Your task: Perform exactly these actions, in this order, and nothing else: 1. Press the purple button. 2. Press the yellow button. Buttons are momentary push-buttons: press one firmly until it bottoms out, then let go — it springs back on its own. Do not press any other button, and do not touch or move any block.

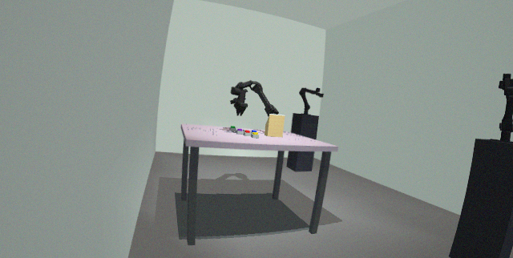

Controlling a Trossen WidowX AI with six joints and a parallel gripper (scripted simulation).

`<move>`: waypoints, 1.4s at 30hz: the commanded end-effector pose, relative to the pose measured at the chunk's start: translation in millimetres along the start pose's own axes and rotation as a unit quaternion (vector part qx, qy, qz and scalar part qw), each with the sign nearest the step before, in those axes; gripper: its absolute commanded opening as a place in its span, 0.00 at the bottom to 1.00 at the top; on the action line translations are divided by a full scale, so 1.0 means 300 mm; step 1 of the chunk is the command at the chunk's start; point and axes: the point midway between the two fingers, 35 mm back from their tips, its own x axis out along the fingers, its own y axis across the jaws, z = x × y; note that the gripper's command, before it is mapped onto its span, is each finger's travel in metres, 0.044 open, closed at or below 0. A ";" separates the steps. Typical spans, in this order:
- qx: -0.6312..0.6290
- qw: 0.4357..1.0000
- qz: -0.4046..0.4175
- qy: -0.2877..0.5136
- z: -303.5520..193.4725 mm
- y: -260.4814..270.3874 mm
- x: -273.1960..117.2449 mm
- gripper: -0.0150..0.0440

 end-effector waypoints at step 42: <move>0.012 0.999 -0.033 0.027 -0.062 0.025 0.322 0.29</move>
